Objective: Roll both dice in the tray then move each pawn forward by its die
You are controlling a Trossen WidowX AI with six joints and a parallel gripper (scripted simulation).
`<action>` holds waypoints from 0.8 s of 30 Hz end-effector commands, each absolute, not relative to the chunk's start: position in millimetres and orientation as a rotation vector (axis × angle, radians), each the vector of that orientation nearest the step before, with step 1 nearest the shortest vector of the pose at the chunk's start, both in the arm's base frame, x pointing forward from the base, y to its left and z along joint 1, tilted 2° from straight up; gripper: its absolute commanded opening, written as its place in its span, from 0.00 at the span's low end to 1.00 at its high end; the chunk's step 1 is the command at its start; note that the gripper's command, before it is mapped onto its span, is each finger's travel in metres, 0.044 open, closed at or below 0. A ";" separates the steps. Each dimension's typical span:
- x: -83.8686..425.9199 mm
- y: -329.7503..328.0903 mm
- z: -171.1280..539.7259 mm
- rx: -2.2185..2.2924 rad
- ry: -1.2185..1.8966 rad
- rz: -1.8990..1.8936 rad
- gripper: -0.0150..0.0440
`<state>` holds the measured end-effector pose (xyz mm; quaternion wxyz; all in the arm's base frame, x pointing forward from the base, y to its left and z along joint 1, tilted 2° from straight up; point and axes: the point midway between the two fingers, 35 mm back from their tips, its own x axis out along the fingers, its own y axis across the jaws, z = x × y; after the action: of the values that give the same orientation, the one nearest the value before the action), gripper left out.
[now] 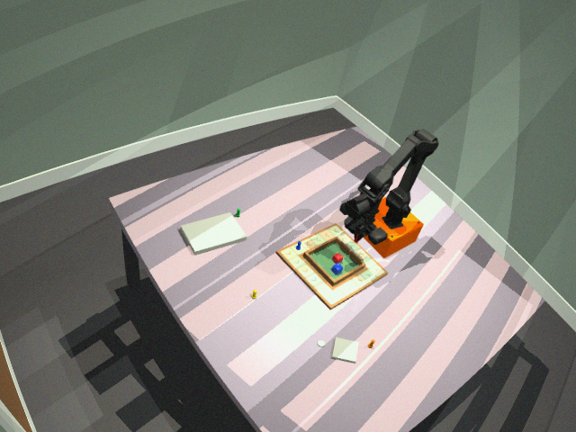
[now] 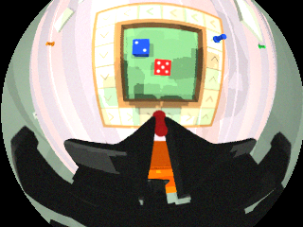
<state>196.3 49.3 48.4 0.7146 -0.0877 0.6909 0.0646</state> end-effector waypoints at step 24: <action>165.4 5.1 -15.5 -0.197 1.532 0.145 0.25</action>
<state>168.0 4.9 -5.7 0.7171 -0.0896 0.6884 0.0625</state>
